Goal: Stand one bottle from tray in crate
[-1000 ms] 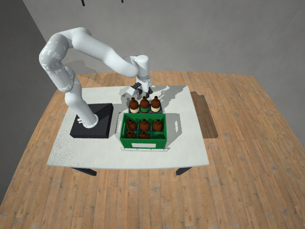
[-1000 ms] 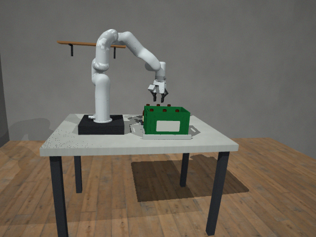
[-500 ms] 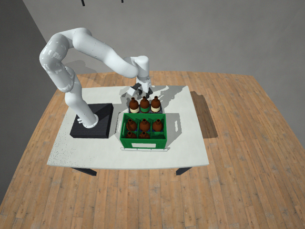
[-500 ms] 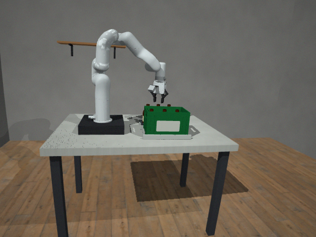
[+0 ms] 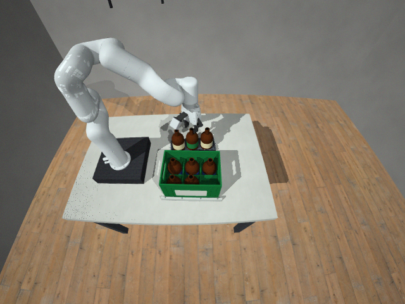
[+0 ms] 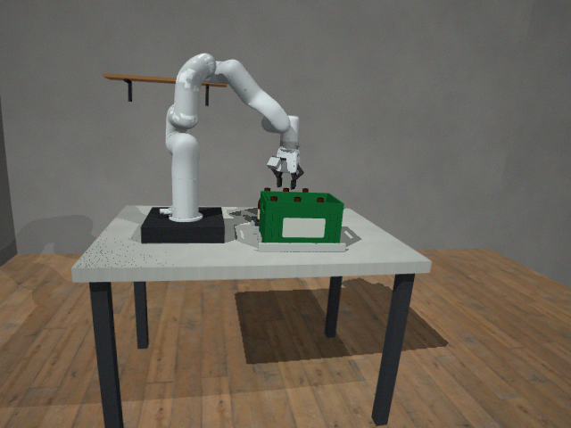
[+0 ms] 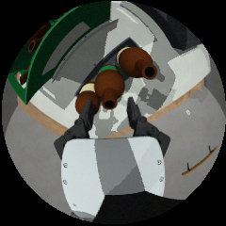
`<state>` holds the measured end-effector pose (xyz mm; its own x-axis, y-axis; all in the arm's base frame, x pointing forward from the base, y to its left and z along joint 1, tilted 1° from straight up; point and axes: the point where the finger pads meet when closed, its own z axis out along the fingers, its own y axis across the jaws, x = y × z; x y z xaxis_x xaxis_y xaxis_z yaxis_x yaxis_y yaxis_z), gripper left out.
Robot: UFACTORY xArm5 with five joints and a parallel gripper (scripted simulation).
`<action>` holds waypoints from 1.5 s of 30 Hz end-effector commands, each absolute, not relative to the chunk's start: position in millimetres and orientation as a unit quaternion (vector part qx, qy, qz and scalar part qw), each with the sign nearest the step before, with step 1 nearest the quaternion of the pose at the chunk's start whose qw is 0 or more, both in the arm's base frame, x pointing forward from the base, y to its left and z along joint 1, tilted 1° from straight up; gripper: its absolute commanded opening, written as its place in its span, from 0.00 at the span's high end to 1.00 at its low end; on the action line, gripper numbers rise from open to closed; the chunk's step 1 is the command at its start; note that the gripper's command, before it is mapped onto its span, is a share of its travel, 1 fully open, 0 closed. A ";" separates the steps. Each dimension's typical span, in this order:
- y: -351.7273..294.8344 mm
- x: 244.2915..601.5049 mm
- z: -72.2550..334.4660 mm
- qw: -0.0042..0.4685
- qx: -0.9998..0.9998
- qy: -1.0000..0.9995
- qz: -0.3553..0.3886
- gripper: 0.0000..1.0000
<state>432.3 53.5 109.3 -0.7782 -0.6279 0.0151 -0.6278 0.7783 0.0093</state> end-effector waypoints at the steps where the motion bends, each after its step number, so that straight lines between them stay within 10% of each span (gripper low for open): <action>1: 53.7 433.5 104.1 0.007 0.333 -0.943 -0.001 0.35; 43: 53.7 433.3 87.5 0.007 0.333 -0.943 -0.001 0.35; 44: 53.7 433.3 87.5 0.007 0.333 -0.943 -0.001 1.00; 45: 53.7 433.3 87.5 0.007 0.333 -0.943 -0.001 1.00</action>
